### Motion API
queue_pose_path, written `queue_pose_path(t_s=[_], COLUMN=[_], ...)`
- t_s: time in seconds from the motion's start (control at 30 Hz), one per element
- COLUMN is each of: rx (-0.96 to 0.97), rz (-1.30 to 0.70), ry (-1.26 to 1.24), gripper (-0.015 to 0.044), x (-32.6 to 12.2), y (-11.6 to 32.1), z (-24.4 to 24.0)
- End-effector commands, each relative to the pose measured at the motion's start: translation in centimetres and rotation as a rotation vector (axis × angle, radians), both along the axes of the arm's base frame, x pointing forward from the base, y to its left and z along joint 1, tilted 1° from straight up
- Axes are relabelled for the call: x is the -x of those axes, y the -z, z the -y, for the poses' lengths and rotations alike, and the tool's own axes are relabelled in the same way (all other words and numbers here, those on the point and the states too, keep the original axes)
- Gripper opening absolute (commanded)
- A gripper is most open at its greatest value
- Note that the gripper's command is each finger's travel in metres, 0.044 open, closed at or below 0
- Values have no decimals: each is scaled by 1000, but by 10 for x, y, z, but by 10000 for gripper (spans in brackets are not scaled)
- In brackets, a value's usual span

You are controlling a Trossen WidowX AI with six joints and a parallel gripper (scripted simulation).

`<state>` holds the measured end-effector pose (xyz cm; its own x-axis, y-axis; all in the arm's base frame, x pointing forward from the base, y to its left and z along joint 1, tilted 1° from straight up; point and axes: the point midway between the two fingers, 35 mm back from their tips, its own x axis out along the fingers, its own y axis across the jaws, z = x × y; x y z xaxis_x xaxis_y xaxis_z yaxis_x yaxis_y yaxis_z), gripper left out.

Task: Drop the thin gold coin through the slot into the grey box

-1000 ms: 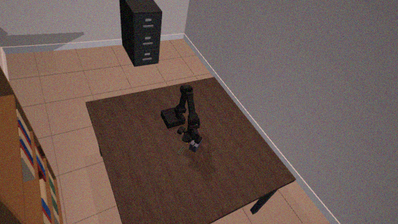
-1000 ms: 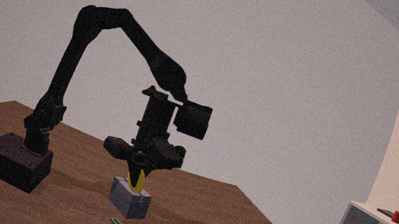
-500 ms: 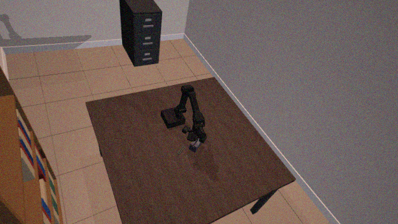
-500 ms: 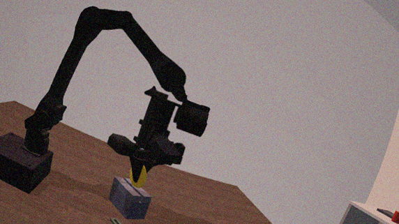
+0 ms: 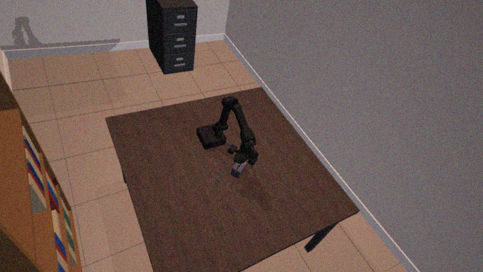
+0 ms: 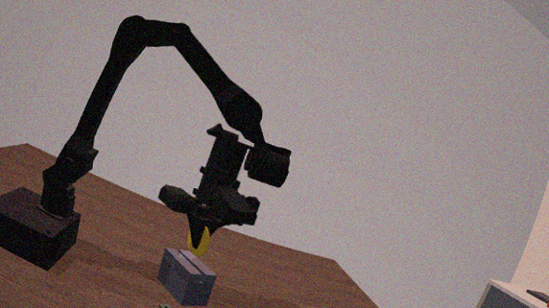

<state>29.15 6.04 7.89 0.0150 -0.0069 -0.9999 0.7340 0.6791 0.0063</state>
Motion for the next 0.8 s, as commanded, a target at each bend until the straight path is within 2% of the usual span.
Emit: queue_pose_path(t_s=[0.0,0.77], rx=[-2,0], rz=[-2,0], ry=[5,7], gripper=[5,0], x=[1,2], y=[0,0], z=[-3,-4])
